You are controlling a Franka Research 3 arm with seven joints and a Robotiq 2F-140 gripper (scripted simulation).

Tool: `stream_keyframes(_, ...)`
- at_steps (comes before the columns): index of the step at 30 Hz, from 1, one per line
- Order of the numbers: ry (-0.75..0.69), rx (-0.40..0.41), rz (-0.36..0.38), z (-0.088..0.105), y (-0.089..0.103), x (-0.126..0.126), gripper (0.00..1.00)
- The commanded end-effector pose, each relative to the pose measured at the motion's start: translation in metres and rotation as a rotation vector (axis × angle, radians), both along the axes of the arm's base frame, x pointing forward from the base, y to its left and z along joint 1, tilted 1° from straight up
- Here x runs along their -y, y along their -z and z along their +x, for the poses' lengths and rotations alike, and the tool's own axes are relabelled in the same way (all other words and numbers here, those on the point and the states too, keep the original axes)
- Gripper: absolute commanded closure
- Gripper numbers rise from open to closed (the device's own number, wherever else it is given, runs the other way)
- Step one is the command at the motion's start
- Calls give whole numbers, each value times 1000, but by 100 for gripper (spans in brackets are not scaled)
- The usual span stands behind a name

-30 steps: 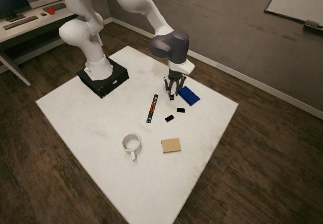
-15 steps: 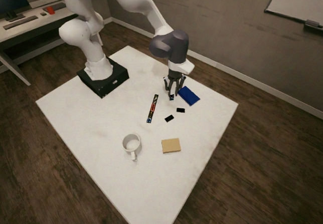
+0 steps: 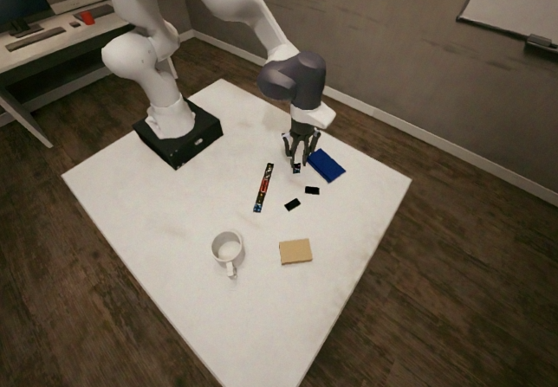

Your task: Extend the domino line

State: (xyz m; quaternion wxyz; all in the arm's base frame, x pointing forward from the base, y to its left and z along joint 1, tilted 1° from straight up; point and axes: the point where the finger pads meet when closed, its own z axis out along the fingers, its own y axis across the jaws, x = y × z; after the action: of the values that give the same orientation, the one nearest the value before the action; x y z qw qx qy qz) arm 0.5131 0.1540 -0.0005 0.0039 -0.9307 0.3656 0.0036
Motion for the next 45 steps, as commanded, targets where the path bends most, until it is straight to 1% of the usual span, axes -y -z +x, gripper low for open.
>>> stream_keyframes(1,6,3,0,0,0,0,66)
stream_keyframes(29,6,3,0,0,0,0,66)
stream_keyframes(36,6,3,0,0,4,0,66)
stream_keyframes(45,6,3,0,0,19,0,66)
